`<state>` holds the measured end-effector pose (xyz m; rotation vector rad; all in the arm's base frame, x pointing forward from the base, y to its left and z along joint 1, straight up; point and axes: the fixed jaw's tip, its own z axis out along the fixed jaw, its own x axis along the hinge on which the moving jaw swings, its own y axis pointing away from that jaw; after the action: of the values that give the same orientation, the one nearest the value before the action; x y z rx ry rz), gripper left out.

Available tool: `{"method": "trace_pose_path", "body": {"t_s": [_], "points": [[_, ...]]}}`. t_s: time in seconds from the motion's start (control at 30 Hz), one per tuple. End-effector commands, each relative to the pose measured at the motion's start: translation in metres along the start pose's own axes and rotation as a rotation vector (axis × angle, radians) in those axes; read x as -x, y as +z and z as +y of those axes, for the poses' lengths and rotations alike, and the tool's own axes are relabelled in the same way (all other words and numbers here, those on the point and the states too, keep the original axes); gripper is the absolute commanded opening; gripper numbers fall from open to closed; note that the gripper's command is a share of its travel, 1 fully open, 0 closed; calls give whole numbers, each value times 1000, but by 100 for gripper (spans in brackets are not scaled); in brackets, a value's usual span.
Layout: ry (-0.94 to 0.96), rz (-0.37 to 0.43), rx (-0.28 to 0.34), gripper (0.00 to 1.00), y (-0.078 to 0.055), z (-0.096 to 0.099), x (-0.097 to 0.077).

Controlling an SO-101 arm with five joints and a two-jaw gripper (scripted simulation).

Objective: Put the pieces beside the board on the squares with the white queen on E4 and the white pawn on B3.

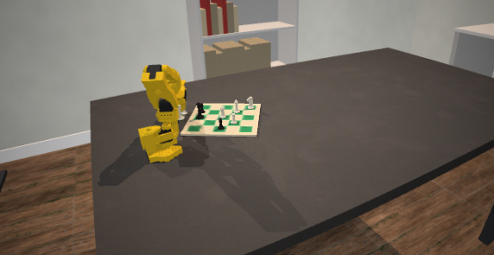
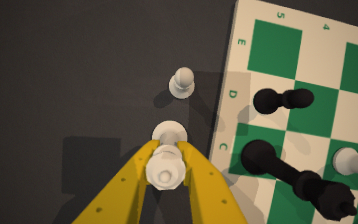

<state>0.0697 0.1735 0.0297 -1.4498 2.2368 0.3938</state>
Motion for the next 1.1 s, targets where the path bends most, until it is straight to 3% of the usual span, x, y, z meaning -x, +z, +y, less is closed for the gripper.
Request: {"method": "trace_pose_path", "body": {"t_s": [0.0,1.07], "points": [[3,-10,-5,0,-3,-2,4],[3,-10,-9,0,-55,-3,33]]}}
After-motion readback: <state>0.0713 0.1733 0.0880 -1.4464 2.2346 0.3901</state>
